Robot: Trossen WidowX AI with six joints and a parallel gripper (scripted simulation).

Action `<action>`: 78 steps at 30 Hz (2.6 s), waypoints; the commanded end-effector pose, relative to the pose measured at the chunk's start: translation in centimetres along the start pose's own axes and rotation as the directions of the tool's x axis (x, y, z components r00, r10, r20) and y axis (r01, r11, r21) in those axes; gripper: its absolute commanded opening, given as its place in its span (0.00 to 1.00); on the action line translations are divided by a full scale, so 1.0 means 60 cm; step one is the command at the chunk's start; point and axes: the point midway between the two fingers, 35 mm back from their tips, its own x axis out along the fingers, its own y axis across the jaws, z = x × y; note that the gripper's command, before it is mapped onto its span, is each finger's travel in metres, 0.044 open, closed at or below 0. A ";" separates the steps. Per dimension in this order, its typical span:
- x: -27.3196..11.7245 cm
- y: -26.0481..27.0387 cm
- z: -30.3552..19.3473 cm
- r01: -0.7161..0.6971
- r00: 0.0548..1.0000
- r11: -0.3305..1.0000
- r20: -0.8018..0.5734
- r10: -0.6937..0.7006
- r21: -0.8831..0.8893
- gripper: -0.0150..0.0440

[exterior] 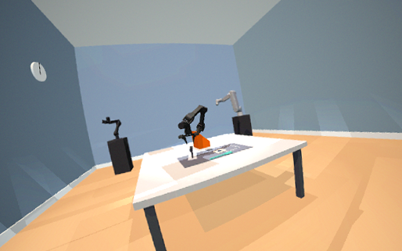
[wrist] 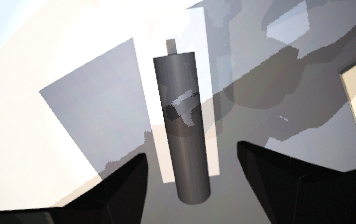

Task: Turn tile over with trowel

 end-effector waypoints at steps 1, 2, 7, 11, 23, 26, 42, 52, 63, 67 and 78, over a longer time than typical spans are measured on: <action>0.006 0.000 0.004 0.000 1.000 0.996 0.015 0.002 -0.087 0.71; 0.006 0.000 0.003 0.000 1.000 0.993 0.015 0.002 -0.122 0.71; 0.006 0.000 0.003 0.003 1.000 0.956 0.015 0.002 -0.292 0.71; 0.006 0.000 0.003 0.005 1.000 0.906 0.015 0.002 -0.423 0.71; 0.006 0.000 0.001 0.010 1.000 0.656 0.015 0.002 -0.755 0.71; 0.006 0.000 0.001 0.011 1.000 0.574 0.015 0.002 -0.819 0.71; 0.006 0.001 0.000 0.014 1.000 0.052 0.014 0.003 -0.999 0.71; 0.006 0.001 -0.001 0.014 1.000 -0.288 0.014 0.003 -0.958 0.71; 0.006 0.001 -0.002 0.013 1.000 -0.619 0.014 0.003 -0.785 0.71; 0.007 0.001 -0.003 0.012 1.000 -0.720 0.014 0.003 -0.694 0.71; 0.007 0.001 -0.004 0.009 1.000 -0.924 0.014 0.004 -0.381 0.71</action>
